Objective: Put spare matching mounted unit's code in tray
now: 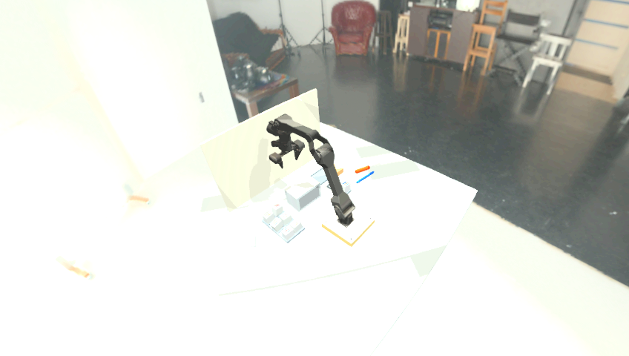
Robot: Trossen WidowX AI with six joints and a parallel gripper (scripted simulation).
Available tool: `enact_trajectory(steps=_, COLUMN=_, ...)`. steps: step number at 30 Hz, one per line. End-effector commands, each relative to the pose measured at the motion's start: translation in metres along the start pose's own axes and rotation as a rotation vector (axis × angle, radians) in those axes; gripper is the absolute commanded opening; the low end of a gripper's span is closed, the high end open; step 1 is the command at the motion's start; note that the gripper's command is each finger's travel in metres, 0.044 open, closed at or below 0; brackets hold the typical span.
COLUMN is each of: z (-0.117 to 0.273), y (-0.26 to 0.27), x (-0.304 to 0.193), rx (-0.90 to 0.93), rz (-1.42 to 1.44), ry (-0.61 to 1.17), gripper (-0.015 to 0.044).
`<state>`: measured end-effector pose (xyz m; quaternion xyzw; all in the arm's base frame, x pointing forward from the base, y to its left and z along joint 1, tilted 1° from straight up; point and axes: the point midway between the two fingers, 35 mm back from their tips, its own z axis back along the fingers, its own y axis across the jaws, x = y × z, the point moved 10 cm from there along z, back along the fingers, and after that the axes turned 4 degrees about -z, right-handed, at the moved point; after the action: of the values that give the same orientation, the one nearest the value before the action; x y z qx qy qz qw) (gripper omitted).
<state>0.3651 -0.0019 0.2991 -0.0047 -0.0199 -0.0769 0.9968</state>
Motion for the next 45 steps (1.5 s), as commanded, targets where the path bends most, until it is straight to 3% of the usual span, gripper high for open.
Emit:
enact_trajectory(steps=1, z=0.000, y=0.000, x=0.000, rx=0.004, rz=0.006, ry=0.006, gripper=0.0440)
enact_trajectory(steps=5, z=-0.005, y=0.024, x=-0.006, rx=0.013, rz=0.138, ry=0.007, gripper=0.0440)
enact_trajectory(steps=12, z=-0.024, y=0.112, x=-0.047, rx=0.046, rz=0.690, ry=0.012, gripper=0.0440)
enact_trajectory(steps=21, z=-0.054, y=0.212, x=-0.147, rx=0.051, rz=1.663, ry=0.020, gripper=0.0440)
enact_trajectory(steps=28, z=-0.054, y=0.213, x=-0.149, rx=0.052, rz=1.682, ry=0.020, gripper=0.0440)
enact_trajectory(steps=34, z=-0.086, y=0.215, x=-0.155, rx=0.052, rz=1.682, ry=0.020, gripper=0.0300)
enact_trajectory(steps=45, z=-0.097, y=0.215, x=-0.156, rx=0.052, rz=1.682, ry=0.020, gripper=0.0300)
